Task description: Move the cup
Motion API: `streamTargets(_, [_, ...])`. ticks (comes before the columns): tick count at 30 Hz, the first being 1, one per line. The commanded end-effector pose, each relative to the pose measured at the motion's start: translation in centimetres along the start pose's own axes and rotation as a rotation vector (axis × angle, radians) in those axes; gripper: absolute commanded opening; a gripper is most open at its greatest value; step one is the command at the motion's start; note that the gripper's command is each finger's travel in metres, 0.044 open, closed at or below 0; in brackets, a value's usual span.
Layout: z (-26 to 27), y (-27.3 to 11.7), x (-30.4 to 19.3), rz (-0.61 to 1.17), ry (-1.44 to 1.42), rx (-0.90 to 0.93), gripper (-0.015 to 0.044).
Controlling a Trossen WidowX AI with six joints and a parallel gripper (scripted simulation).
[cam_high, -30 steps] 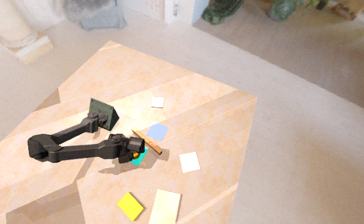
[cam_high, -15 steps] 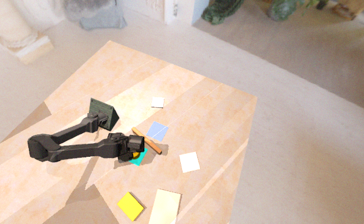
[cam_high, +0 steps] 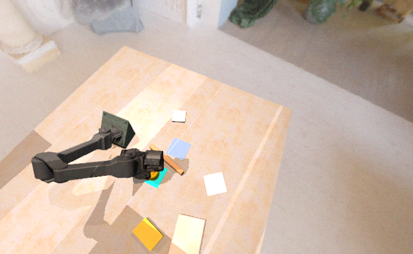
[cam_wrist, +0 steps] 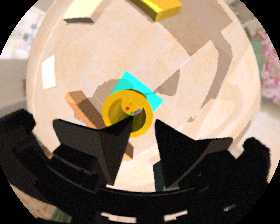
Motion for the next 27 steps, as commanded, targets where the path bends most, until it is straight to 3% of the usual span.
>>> streamTargets(1, [0.1, -0.6, 0.0, 0.004, 0.003, 0.000, 0.0147])
streamTargets(14, [0.0, -2.1, 0.0, 0.000, 0.002, -0.003, 0.0147])
streamTargets(25, [0.0, -2.1, 0.0, -0.002, -0.004, 0.001, 0.0435])
streamTargets(27, [0.1, -2.7, 0.0, -0.001, -0.009, 0.005, 0.0440])
Point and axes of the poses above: the point midway between the two fingers, 35 mm back from their tips, its own y axis out along the fingers, its own z axis across the jaws, x = y × z, the point moved 1 cm from there along -y, back along the fingers, and after that the axes turned 15 degrees about y, right-handed, at the moved point
